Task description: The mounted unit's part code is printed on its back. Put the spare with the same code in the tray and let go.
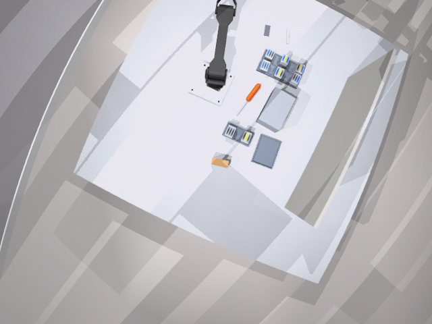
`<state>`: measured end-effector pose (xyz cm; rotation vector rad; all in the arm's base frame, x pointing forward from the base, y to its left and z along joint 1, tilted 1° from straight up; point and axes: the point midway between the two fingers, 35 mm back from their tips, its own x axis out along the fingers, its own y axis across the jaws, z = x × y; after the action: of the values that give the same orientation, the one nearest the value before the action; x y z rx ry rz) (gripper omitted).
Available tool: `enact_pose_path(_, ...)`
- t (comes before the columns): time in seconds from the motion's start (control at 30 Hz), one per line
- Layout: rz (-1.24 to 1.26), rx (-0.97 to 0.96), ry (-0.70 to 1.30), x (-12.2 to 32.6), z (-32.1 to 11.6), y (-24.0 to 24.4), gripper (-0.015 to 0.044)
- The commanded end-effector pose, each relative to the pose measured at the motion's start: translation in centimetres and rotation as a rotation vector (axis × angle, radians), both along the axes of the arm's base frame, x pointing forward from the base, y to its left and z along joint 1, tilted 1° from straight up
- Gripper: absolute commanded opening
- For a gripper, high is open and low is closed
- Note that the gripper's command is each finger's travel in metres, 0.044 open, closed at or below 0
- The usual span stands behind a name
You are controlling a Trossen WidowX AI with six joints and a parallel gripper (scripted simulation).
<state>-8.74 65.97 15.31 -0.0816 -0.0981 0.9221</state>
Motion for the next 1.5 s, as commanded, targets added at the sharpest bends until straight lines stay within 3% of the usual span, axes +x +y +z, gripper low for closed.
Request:
enact_pose_path(0.0,0.000,0.000,0.000,0.0,0.0,0.0,0.0426)
enact_pose_path(0.23,-0.010,-0.014,-0.004,1.3,0.2,0.2,0.0440)
enact_pose_path(0.53,-0.115,-0.164,-0.020,14.4,1.6,0.7,0.0440)
enact_pose_path(0.77,-0.206,-0.305,0.009,25.9,2.7,-1.9,0.0440)
enact_pose_path(1.1,-0.338,-0.490,0.129,40.3,3.4,-10.0,0.0440)
enact_pose_path(1.47,-0.488,-0.653,0.364,51.6,3.8,-24.4,0.0440)
